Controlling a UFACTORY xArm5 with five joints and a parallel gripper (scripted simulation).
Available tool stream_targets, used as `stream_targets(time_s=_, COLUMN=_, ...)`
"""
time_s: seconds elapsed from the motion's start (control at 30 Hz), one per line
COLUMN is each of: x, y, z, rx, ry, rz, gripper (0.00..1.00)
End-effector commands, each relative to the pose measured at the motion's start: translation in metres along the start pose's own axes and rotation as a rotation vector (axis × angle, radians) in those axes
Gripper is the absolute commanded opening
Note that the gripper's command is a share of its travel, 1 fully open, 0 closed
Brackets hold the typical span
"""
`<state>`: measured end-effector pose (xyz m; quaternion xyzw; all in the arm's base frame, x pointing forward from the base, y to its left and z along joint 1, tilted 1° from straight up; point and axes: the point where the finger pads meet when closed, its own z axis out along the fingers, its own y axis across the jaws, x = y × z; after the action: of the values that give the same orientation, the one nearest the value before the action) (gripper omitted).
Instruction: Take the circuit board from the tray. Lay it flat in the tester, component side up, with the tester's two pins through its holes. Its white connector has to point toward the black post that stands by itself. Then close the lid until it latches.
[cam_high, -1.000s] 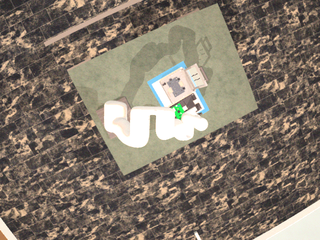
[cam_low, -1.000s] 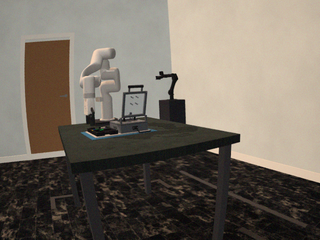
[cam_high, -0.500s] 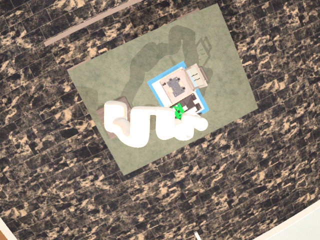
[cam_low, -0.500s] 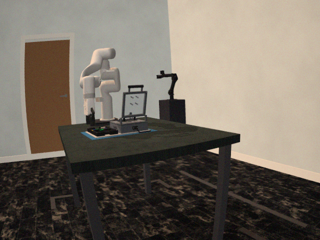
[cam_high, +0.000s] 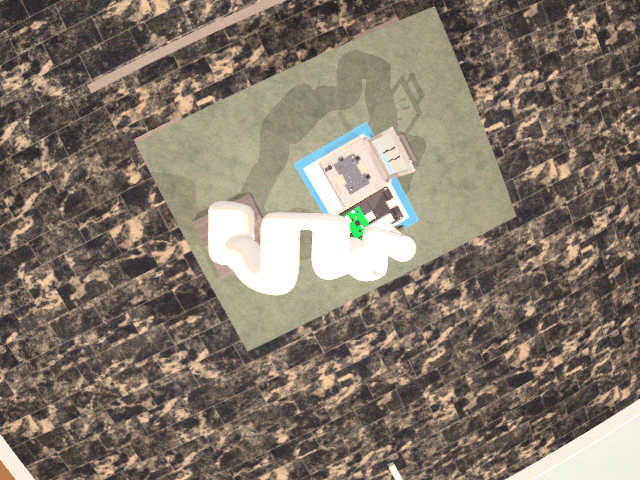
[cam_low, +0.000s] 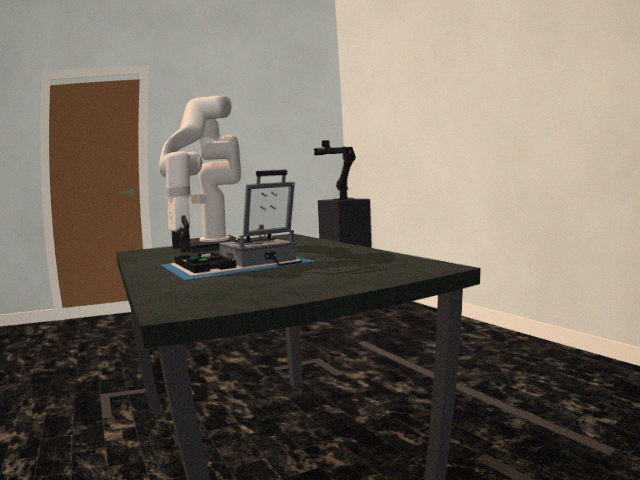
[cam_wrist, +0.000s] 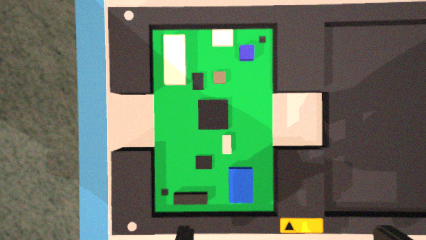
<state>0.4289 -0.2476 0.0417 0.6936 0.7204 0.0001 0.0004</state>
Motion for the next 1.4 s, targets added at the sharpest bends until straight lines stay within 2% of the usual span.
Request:
stream_targets(time_s=0.0, x=-0.001, y=0.001, z=-0.002, rx=-0.003, ry=-0.002, rz=0.0, gripper=1.0)
stream_targets(time_s=0.83, x=0.001, y=0.0, z=-0.002, rx=-0.004, ry=-0.002, rz=0.0, gripper=1.0)
stream_targets(time_s=1.07, x=0.007, y=-0.003, z=-0.002, rx=-0.004, ry=-0.002, rz=0.0, gripper=1.0)
stream_targets(time_s=1.37, x=0.026, y=-0.013, z=-0.002, rx=-0.004, ry=-0.002, rz=0.0, gripper=1.0)
